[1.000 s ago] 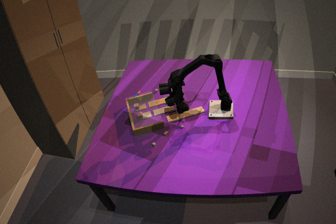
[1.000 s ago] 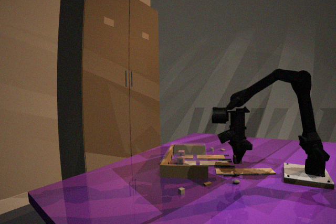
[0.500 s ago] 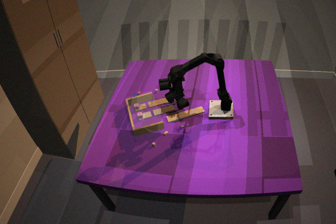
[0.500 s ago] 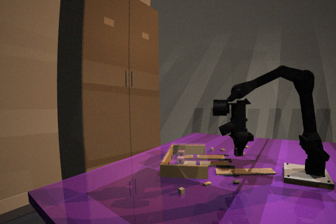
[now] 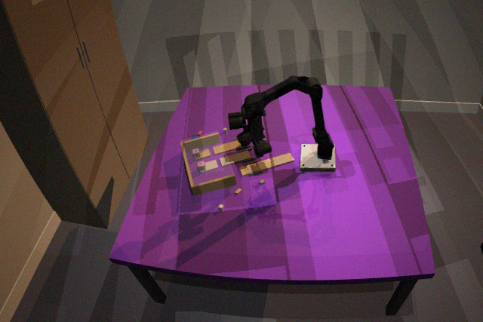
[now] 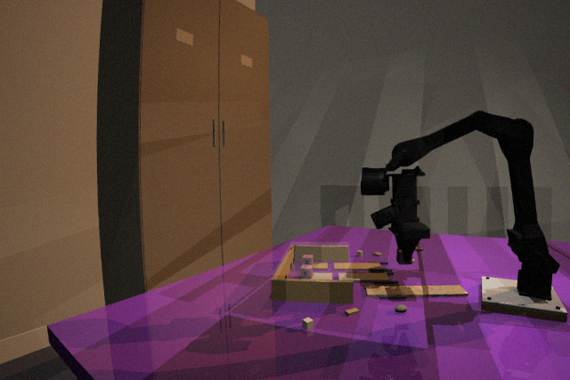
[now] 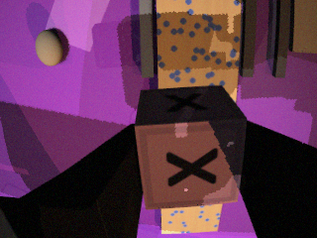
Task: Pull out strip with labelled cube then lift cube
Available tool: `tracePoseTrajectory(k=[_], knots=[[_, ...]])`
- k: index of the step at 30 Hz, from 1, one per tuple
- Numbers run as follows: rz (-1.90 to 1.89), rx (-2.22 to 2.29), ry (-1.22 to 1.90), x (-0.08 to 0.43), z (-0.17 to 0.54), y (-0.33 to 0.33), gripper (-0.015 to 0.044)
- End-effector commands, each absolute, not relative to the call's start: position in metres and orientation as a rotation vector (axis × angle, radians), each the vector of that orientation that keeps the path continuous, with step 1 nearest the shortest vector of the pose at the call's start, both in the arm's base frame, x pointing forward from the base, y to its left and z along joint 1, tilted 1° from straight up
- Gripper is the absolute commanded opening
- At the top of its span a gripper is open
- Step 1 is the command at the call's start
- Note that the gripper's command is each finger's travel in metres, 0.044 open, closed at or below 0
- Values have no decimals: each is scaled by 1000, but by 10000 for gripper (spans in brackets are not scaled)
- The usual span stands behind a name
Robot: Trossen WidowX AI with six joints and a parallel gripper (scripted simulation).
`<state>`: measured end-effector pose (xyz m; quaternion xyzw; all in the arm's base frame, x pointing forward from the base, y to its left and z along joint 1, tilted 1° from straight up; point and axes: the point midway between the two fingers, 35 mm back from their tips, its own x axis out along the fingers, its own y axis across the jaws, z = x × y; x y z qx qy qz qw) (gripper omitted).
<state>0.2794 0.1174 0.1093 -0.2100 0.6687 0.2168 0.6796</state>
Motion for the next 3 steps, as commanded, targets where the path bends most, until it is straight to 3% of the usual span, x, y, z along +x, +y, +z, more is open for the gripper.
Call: tracePoseTrajectory(k=[1,3], knots=[[482,-470,1502,279,110,117,0],[482,-470,1502,279,110,117,0]])
